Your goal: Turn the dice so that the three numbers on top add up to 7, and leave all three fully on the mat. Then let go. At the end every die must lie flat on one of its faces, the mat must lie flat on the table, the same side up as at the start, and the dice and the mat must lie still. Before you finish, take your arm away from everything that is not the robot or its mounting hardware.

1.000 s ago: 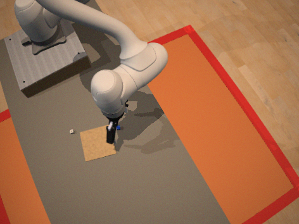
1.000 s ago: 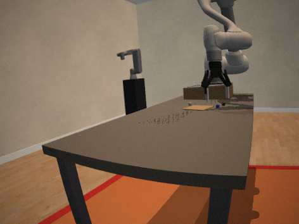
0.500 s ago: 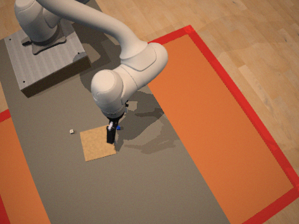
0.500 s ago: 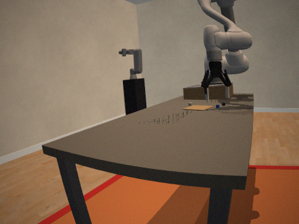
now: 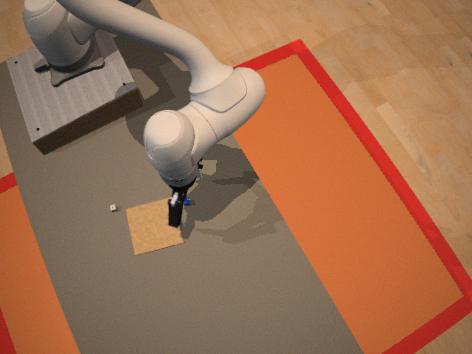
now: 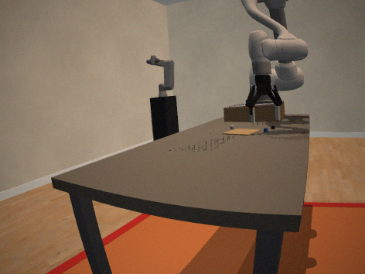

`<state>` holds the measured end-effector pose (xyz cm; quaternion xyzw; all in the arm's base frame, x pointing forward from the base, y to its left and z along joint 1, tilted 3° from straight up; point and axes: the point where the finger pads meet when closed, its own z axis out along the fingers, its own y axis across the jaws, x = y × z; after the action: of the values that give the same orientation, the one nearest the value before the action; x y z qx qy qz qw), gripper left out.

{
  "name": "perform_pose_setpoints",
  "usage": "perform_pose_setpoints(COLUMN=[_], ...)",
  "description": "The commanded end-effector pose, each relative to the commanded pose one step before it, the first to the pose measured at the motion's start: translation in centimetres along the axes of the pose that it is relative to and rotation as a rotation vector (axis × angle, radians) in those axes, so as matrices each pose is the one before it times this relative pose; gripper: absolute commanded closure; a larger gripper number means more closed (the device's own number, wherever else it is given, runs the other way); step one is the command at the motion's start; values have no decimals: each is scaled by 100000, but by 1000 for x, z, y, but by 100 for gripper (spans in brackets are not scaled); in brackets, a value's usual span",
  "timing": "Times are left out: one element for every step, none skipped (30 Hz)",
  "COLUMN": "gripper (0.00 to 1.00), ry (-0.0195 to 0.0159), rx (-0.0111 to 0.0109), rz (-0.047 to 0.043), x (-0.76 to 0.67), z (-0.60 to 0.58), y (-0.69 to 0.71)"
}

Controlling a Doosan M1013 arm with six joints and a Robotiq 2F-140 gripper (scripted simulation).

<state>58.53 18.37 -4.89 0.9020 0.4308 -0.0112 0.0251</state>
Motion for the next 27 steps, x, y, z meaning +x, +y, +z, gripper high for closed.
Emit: perform_pose_setpoints(gripper=[0, 0, 0, 0, 0, 0, 0, 0, 0, 0, 0, 0, 0, 0, 0, 0, 0, 0, 0, 0, 0, 0, 0, 0, 0, 0, 0], ry=[21, 0, 0, 0, 0, 0, 0, 0, 0, 0, 0, 0, 0, 0, 0, 0, 0, 0, 0, 0, 0, 0, 0, 0, 0, 0, 0], rx=[8, 0, 0, 0, 0, 0, 0, 0, 0, 0, 0, 0, 0, 0, 0, 0, 0, 0, 0, 0, 0, 0, 0, 0, 0, 0, 0], rz=[-3, 0, 0, 0, 0, 0, 0, 0, 0, 0, 0, 0, 0, 0, 0, 0, 0, 0, 0, 0, 0, 0, 0, 0, 0, 0, 0], x=[5, 0, 0, 0, 0, 0, 0, 0, -3, -18, -44, -78, -117, -157, 0, 0, -197, -234, -267, -293, -313, -323, -326, -319, -302, -279, -248], z=[-12, 0, 0, 0, 0, 0, 0, 0, 0, 0, 0, 0, 0, 0, 0, 0, 0, 0, 0, 0, 0, 0, 0, 0, 0, 0, 0], y=[-3, 0, 0, 0, 0, 0, 0, 0, -5, -31, -77, -137, -204, -277, 0, 0, -347, -412, -470, -516, -550, -570, -573, -561, -536, -491, -436])
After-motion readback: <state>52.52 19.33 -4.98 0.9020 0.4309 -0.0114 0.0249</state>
